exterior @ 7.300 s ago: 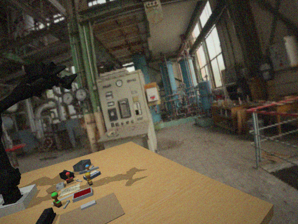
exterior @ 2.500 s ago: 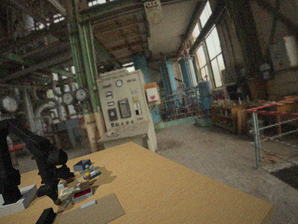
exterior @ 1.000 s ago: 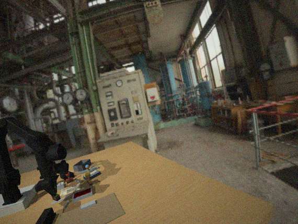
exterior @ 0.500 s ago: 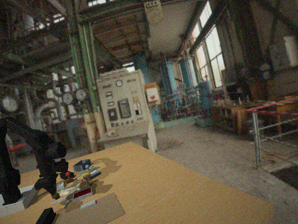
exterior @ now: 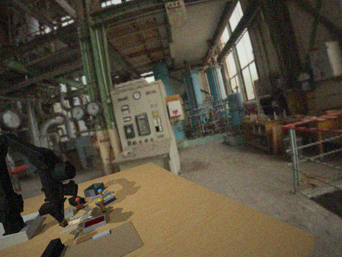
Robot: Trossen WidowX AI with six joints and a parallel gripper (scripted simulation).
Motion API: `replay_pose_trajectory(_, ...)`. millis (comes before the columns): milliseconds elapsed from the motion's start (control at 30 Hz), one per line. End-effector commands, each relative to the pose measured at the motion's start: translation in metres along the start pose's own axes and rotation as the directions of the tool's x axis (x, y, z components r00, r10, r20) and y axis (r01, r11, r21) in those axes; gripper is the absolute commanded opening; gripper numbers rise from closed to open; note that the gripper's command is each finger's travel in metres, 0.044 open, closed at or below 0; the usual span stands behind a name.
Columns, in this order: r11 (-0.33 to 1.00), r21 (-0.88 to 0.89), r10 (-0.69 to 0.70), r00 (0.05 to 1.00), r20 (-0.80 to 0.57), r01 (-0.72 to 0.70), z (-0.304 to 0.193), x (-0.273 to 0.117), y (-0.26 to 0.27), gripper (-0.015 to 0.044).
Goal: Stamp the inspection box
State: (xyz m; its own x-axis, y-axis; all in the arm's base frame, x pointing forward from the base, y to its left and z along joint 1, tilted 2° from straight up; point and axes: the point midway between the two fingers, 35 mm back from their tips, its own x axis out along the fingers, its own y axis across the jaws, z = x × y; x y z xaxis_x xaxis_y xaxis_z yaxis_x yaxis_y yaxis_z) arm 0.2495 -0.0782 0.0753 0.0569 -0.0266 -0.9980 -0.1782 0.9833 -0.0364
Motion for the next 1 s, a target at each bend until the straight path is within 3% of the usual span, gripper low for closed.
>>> replay_pose_trajectory(0,1.0,0.004,-0.005,1.0,-0.003,0.005,0.0,-0.002,-0.001,0.0)
replay_pose_trajectory(967,1.0,0.004,-0.01,1.0,-0.005,0.01,-0.002,-0.016,0.0,0.0)
